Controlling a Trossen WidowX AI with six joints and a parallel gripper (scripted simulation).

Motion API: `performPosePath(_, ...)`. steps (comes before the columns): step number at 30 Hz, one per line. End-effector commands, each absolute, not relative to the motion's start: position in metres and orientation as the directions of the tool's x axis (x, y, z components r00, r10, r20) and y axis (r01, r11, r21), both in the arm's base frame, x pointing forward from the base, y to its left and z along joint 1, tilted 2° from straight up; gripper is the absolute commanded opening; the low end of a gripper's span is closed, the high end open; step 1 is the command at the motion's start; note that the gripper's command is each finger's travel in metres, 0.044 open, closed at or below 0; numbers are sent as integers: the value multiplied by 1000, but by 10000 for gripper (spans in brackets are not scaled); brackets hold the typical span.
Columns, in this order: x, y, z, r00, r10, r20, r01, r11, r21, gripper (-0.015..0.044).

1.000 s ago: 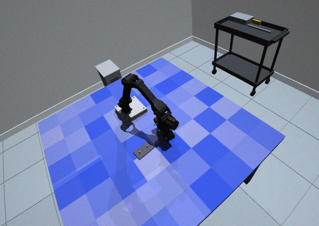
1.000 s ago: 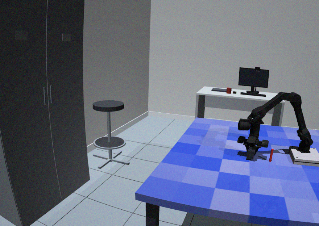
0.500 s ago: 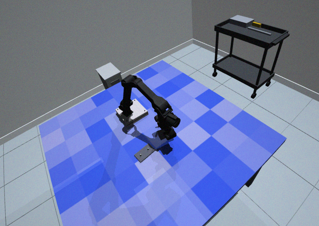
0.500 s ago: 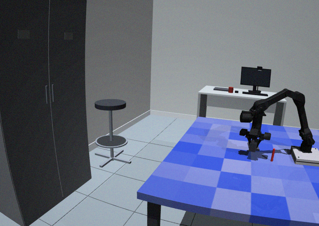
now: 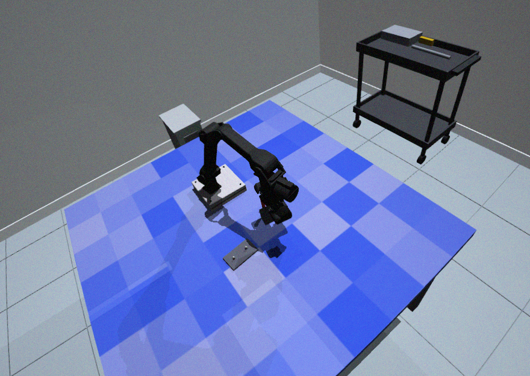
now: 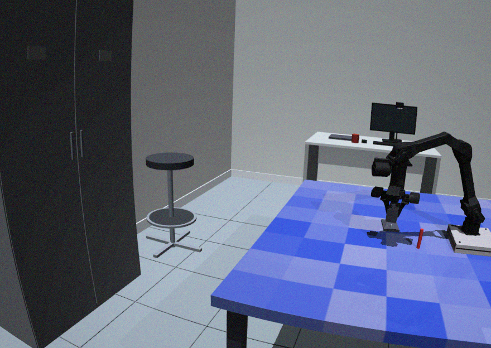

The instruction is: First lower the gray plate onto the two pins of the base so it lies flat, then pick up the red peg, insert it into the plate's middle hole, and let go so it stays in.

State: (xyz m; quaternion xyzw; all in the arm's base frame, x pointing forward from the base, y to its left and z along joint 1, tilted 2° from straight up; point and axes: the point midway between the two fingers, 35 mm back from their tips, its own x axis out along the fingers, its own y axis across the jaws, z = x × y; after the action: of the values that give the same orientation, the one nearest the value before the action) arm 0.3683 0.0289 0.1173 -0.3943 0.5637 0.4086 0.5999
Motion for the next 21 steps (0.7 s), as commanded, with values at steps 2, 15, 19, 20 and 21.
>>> performPosePath(2,364,29,140,41,43,-998,-933,360,-23,0)
performPosePath(15,364,12,139,41,41,-998,-942,334,-25,0)
performPosePath(19,364,1,133,41,40,-998,-948,316,-26,0)
performPosePath(20,364,-2,131,41,40,-998,-950,311,-27,0)
performPosePath(21,364,-5,130,41,40,-998,-951,307,-27,0)
